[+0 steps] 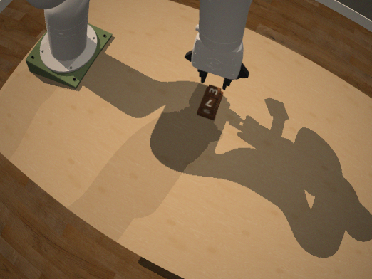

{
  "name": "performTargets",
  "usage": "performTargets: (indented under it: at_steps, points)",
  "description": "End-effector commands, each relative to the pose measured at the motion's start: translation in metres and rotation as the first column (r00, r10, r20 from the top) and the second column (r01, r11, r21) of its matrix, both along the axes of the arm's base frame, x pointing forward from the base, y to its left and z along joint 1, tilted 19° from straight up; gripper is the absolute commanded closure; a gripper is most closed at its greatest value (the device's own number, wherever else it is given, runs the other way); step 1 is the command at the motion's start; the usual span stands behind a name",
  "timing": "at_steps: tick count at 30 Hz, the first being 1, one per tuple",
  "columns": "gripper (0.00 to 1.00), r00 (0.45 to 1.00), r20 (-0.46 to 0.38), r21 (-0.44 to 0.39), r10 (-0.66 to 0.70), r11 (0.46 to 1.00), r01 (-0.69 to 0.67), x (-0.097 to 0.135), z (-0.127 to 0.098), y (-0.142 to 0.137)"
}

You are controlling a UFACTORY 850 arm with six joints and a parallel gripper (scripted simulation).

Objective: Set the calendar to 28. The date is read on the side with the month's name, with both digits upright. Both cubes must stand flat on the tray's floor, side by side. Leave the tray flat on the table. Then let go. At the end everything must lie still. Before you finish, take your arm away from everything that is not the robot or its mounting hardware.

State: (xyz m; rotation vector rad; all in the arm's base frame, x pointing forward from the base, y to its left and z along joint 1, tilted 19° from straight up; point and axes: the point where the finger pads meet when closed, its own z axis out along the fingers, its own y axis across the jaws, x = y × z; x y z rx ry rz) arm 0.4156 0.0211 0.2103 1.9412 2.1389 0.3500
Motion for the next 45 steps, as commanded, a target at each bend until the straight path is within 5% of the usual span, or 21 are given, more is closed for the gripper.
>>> performTargets:
  at_steps: [1, 5, 6, 28, 36, 37, 45]
  points:
    - [0.51, 1.000, 0.000, -0.006, -0.002, 1.000, 0.002, -0.006, 0.019, 0.001]
    - [0.51, 1.000, 0.000, -0.006, -0.002, 1.000, 0.002, -0.007, 0.020, 0.001]
    - [0.00, 1.000, 0.000, -0.006, -0.002, 1.000, 0.002, -0.007, 0.020, 0.001]
    - [0.00, 1.000, 0.000, -0.006, -0.002, 1.000, 0.002, -0.007, 0.020, 0.000]
    - [0.00, 1.000, 0.001, -0.008, -0.003, 1.000, 0.003, -0.001, 0.012, -0.031]
    - [0.51, 1.000, 0.001, -0.008, -0.003, 1.000, 0.003, -0.001, 0.012, -0.031]
    - [0.51, 1.000, 0.001, -0.008, -0.003, 1.000, 0.003, -0.001, 0.012, -0.031]
